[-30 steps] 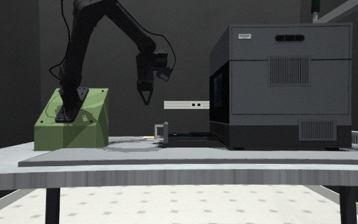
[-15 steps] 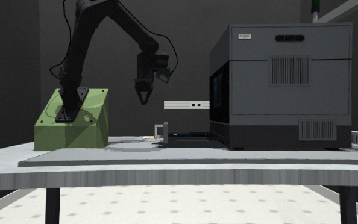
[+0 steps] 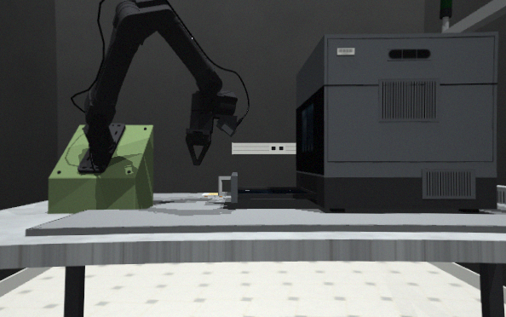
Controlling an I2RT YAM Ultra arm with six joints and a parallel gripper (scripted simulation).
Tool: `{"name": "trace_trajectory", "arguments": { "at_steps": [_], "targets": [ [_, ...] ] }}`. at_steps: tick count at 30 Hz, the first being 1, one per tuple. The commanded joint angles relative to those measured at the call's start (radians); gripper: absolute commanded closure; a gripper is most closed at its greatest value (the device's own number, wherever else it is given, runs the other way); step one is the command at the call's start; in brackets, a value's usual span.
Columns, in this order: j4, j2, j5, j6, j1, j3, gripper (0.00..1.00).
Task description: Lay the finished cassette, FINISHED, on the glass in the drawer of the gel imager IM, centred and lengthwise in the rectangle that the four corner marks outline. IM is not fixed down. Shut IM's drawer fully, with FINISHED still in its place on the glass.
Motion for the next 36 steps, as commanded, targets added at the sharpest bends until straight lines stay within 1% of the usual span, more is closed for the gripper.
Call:
{"name": "trace_trajectory", "arguments": {
  "at_steps": [1,2,3,6,10,36],
  "targets": [
    [0.108,0.004,0.032,-0.053,-0.013,-0.022,0.65],
    [0.111,-0.021,0.032,-0.055,-0.01,-0.022,0.65],
    [0.112,-0.028,0.031,-0.056,0.008,0.01,0.65],
    [0.118,-0.026,0.03,-0.06,0.006,0.013,0.65],
    [0.124,-0.012,0.03,-0.064,0.005,-0.002,0.65],
    [0.127,-0.012,0.03,-0.063,0.004,-0.003,0.65]
  ]
}}
